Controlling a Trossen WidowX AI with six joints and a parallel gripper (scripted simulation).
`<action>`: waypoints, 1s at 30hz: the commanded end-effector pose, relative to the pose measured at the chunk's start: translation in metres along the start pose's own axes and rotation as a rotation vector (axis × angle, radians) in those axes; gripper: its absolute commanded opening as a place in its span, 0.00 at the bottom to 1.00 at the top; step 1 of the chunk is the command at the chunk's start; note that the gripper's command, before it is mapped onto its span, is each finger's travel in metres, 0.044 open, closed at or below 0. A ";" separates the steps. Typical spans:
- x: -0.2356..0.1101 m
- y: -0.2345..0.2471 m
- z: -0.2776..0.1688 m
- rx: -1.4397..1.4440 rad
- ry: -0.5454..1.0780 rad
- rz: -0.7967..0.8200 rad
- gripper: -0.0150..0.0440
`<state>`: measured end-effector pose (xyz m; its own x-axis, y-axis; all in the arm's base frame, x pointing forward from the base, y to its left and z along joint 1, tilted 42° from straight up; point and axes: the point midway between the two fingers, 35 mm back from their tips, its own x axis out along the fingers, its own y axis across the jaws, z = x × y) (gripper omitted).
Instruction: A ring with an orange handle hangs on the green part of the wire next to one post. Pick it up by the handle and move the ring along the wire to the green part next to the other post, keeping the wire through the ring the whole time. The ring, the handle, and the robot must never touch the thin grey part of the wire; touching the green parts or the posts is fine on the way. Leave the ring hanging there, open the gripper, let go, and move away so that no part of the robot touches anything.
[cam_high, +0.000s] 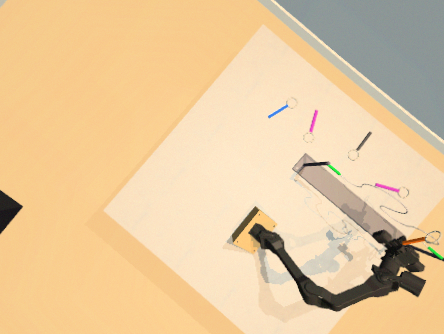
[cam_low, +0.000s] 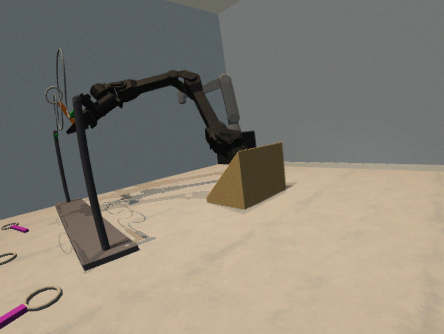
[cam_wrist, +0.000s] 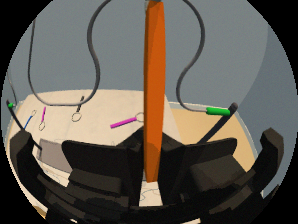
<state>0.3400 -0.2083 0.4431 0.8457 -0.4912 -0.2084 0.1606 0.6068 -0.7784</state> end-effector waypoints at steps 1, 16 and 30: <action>-0.001 -0.008 0.001 -0.086 -0.011 -0.056 0.00; -0.002 -0.028 0.006 -0.362 -0.045 -0.218 0.00; -0.005 -0.045 0.015 -0.620 -0.076 -0.366 0.00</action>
<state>0.3365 -0.2241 0.4827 0.8294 -0.5470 0.1139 0.1446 0.0133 -0.9894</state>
